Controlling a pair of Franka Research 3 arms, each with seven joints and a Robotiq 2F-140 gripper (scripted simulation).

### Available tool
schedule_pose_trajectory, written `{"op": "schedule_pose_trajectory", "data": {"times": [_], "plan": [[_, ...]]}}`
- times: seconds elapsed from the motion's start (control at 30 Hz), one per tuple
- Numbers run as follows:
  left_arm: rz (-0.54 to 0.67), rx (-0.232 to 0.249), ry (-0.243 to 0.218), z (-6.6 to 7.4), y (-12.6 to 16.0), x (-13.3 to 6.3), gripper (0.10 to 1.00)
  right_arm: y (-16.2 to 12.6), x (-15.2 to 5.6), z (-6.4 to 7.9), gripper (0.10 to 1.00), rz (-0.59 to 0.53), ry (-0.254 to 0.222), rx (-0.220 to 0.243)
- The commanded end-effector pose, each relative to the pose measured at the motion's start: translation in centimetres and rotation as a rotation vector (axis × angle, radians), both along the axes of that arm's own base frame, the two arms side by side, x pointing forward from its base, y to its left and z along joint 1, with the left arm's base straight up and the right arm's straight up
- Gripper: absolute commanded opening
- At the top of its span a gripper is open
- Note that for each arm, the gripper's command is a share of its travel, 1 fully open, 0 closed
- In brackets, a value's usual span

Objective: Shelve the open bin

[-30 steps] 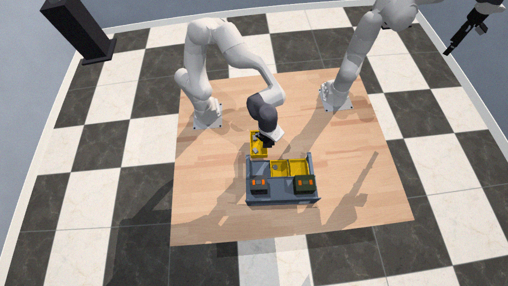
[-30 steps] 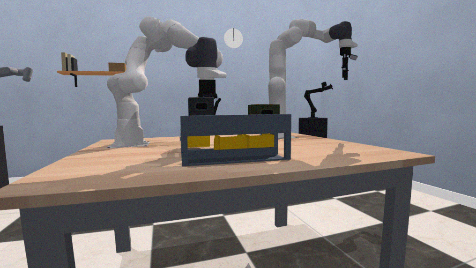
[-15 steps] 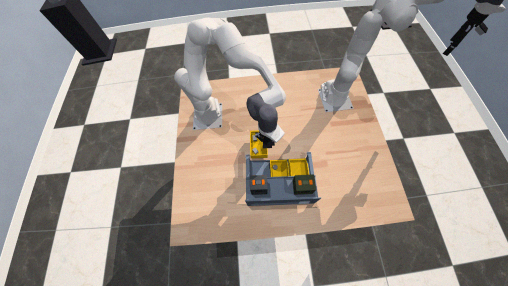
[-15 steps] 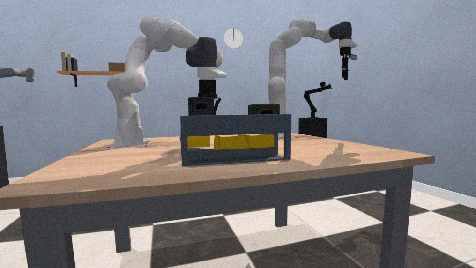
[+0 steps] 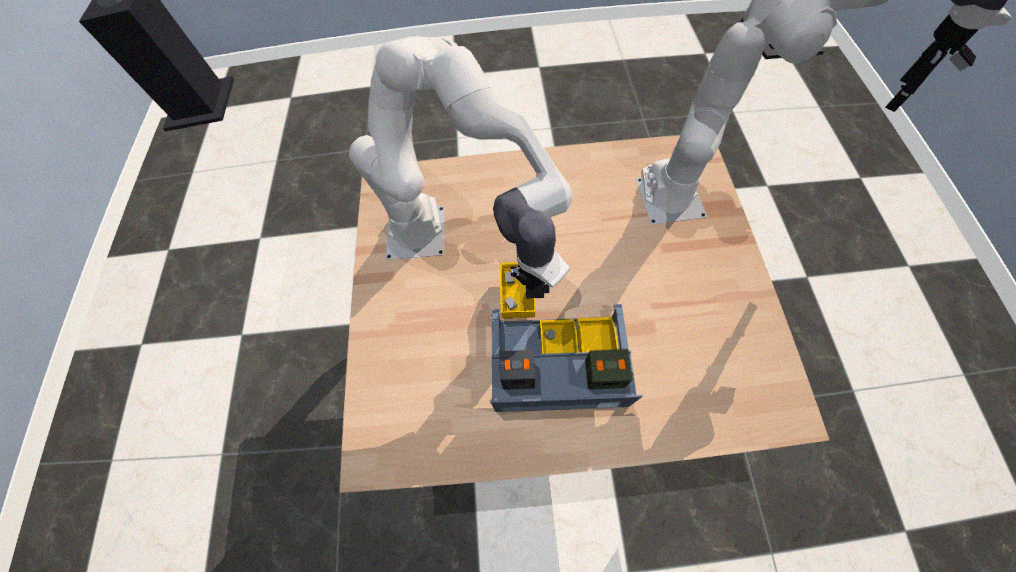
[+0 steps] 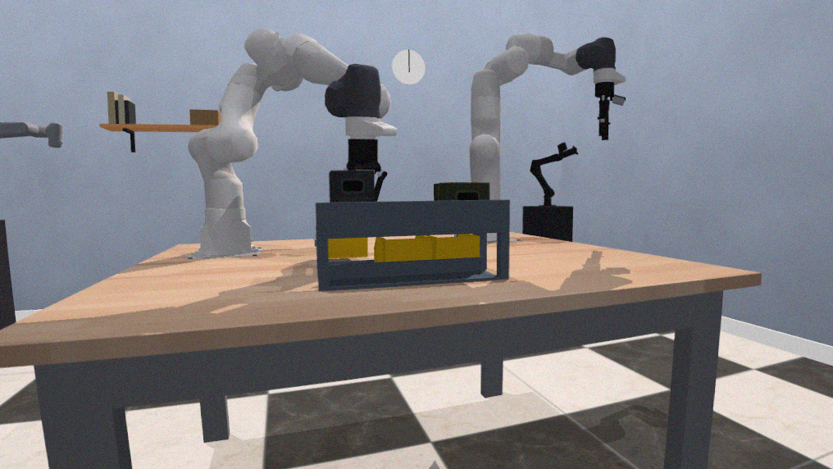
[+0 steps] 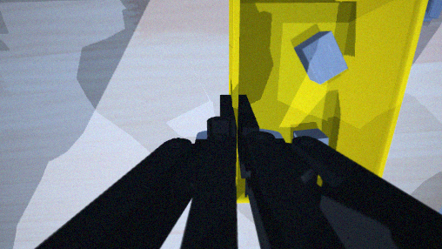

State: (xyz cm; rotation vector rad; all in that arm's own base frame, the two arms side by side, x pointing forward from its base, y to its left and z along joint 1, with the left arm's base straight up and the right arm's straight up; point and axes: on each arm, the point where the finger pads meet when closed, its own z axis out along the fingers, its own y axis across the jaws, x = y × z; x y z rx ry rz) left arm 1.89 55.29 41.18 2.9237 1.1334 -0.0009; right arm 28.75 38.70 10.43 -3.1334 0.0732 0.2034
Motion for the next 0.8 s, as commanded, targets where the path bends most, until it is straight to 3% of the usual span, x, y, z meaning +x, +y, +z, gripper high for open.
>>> {"op": "schedule_pose_trajectory", "data": {"times": [0.0, 0.77], "plan": [[0.0, 0.0, 0.0, 0.0, 0.0, 0.0, 1.0, 0.0, 0.3, 0.1, 0.099, 0.006, 0.0, 0.001], [0.0, 0.0, 0.0, 0.0, 0.0, 0.0, 1.0, -0.1, 2.1, 0.1, 0.099, 0.006, 0.001, 0.001]]}}
